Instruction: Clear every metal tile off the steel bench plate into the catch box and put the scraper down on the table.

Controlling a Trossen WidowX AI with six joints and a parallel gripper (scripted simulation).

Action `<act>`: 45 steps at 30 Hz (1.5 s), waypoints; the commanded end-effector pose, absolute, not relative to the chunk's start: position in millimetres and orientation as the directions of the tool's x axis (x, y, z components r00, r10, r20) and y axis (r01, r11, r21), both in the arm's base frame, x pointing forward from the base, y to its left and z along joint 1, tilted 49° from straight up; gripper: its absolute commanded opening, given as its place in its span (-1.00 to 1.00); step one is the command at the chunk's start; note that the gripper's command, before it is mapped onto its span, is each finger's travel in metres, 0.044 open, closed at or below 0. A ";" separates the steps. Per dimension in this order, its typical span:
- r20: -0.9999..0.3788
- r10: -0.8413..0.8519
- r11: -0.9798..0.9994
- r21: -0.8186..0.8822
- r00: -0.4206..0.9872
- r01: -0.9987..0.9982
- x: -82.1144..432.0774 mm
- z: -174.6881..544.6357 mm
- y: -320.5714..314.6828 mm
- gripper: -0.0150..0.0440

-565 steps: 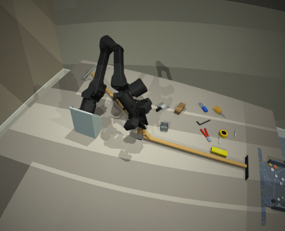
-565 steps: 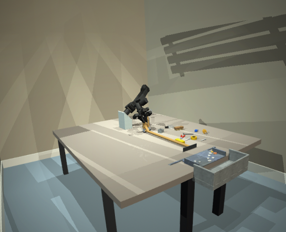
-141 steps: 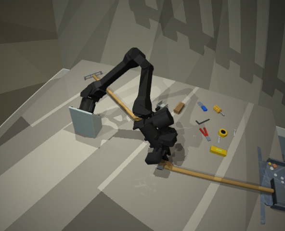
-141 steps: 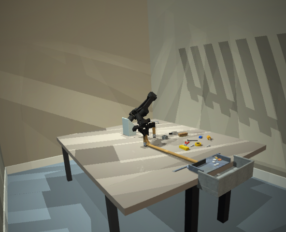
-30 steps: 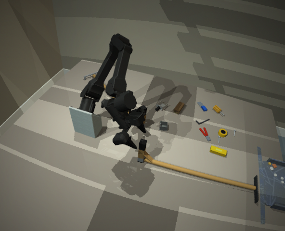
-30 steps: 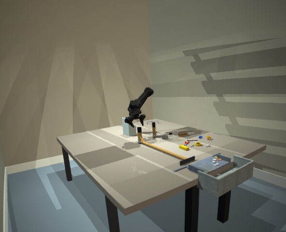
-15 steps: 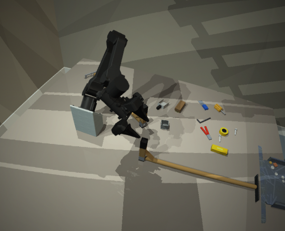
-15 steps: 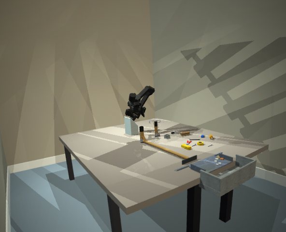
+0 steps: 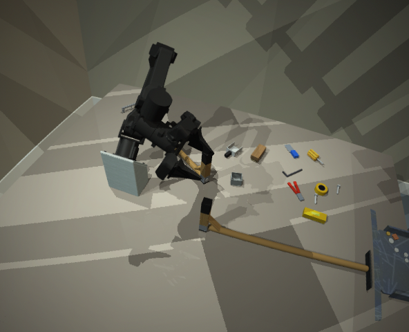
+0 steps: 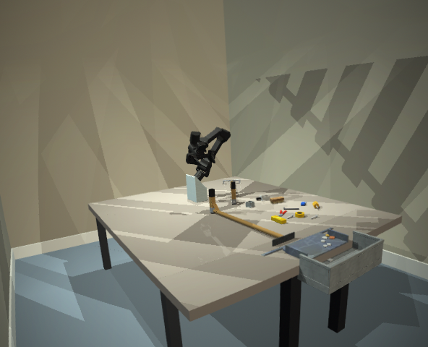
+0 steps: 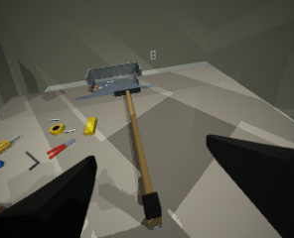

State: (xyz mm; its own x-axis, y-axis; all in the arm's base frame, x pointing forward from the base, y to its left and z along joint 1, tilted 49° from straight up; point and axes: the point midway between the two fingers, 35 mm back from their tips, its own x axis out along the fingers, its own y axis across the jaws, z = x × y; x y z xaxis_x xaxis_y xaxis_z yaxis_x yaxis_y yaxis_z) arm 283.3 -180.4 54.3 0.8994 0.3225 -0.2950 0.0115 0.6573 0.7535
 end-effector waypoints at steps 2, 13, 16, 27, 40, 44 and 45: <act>-0.243 0.292 0.657 0.754 0.925 -0.009 277.7 74.1 -197.6 1.00; -0.157 0.238 0.656 0.753 0.958 -0.039 259.6 106.9 -226.3 1.00; -0.136 0.225 0.658 0.751 0.965 -0.048 253.7 115.7 -233.3 1.00; -0.069 0.187 0.669 0.740 0.980 -0.075 230.7 145.2 -253.7 1.00; -0.066 0.184 0.670 0.738 0.981 -0.076 229.7 146.7 -255.3 1.00; -0.066 0.184 0.670 0.738 0.981 -0.076 229.7 146.7 -255.3 1.00; -0.066 0.184 0.670 0.738 0.981 -0.076 229.7 146.7 -255.3 1.00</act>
State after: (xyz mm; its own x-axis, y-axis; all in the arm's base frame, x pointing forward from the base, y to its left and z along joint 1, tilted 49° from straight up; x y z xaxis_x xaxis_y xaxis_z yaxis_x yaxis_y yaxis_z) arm 229.8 -255.5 145.5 0.9811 0.1806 -0.0690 -0.0717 0.6714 0.7377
